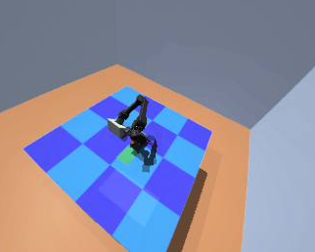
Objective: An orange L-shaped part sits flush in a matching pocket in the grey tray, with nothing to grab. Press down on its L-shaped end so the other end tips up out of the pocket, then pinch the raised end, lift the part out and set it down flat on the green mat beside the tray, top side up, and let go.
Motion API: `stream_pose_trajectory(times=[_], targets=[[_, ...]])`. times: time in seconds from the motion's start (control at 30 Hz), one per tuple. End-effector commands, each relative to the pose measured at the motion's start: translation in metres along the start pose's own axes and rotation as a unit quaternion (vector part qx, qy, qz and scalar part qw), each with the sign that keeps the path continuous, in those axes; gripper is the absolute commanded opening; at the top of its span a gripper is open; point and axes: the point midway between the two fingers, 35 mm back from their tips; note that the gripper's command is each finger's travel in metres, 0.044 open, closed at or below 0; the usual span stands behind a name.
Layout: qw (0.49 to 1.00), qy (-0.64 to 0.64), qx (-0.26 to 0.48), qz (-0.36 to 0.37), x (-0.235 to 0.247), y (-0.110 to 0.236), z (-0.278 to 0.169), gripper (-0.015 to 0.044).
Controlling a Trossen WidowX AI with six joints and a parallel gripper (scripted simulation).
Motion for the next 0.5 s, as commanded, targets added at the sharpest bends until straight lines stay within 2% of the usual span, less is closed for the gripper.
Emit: stream_pose_trajectory(times=[0.0,0.47], targets=[[1.0,0.003,0.004,-0.003,0.0,0.002,-0.019,0.0],[1.0,0.003,0.006,-0.003,0.0,0.003,-0.082,0.0]])
Point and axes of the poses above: the point midway between the two fingers, 35 mm back from their tips, its own y axis back along the fingers, its own x axis across the jaws, z = x × y, and after that the axes turned 4 degrees about -y, right-handed
